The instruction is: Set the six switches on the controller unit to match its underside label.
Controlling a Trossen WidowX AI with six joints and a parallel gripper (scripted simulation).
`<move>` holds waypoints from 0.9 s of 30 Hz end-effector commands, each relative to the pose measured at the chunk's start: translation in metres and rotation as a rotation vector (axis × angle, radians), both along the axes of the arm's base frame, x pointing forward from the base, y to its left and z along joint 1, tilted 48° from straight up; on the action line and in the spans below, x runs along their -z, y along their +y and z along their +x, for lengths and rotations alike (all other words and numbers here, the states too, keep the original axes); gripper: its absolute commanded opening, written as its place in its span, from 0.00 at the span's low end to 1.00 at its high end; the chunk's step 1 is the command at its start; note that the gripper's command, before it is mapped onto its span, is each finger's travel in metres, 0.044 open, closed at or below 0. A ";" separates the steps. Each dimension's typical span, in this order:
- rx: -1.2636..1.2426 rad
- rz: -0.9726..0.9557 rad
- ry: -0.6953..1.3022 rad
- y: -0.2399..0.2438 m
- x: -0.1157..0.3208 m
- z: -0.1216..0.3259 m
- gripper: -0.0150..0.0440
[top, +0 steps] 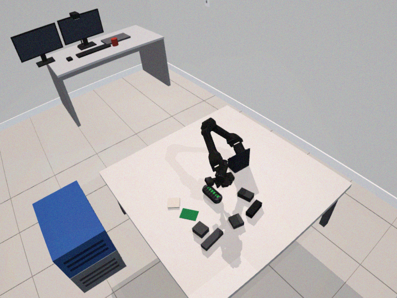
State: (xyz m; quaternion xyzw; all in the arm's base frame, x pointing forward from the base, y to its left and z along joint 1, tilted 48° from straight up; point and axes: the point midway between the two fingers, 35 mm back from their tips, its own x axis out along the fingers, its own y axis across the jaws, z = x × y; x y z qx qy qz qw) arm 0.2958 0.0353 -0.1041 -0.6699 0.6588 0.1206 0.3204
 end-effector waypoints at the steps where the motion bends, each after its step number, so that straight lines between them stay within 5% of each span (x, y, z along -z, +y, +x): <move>1: 0.006 -0.002 0.049 0.008 0.007 0.018 0.25; 27: 0.062 -0.031 0.413 0.018 0.037 0.096 0.25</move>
